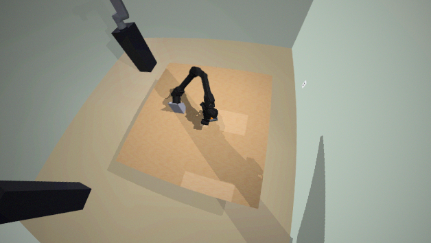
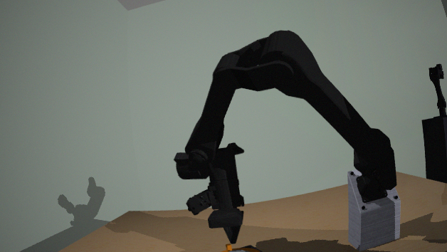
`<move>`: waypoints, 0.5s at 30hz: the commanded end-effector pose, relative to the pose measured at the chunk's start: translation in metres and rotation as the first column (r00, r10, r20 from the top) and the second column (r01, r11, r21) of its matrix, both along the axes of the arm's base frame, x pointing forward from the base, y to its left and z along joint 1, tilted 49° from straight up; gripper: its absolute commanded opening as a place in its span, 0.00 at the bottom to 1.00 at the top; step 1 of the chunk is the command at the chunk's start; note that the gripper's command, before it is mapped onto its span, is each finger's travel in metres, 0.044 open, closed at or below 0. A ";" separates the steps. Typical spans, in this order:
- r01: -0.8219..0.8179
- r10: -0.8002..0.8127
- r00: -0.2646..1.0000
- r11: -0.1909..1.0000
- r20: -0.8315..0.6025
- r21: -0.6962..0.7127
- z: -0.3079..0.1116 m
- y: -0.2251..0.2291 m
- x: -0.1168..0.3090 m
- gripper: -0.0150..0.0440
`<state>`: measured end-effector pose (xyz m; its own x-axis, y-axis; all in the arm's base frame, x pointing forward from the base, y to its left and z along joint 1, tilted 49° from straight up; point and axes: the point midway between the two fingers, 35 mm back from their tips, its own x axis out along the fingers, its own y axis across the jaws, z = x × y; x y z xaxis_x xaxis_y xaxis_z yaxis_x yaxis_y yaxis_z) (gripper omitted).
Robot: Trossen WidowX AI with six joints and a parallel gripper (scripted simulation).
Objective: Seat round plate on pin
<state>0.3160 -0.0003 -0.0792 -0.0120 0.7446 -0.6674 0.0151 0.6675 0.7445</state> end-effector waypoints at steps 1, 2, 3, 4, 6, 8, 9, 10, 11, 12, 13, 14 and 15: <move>0.005 -0.005 1.000 1.000 0.001 0.001 0.000 0.000 0.005 0.25; 0.005 -0.005 1.000 1.000 0.001 0.002 0.000 0.001 0.006 0.25; 0.005 -0.005 1.000 1.000 0.001 0.001 0.001 0.000 0.006 0.25; 0.005 -0.005 1.000 1.000 0.001 0.001 0.003 -0.002 0.006 0.25; 0.005 -0.005 1.000 1.000 0.001 0.000 0.009 -0.010 0.005 0.25; 0.005 -0.005 1.000 1.000 0.001 -0.001 0.017 -0.019 0.005 0.25; 0.005 -0.005 1.000 1.000 0.001 -0.001 0.022 -0.024 0.003 0.25; 0.005 -0.005 1.000 1.000 0.001 -0.001 0.026 -0.029 0.002 0.25; 0.005 -0.005 1.000 1.000 0.001 -0.001 0.030 -0.032 0.000 0.25; 0.005 -0.005 1.000 1.000 0.001 -0.001 0.032 -0.035 -0.001 0.25; 0.005 -0.005 1.000 1.000 0.000 -0.001 0.032 -0.036 -0.002 0.25; 0.005 -0.005 1.000 1.000 0.000 -0.001 0.032 -0.036 -0.002 0.25; 0.013 -0.013 1.000 1.000 -0.011 0.005 0.027 -0.032 -0.003 0.25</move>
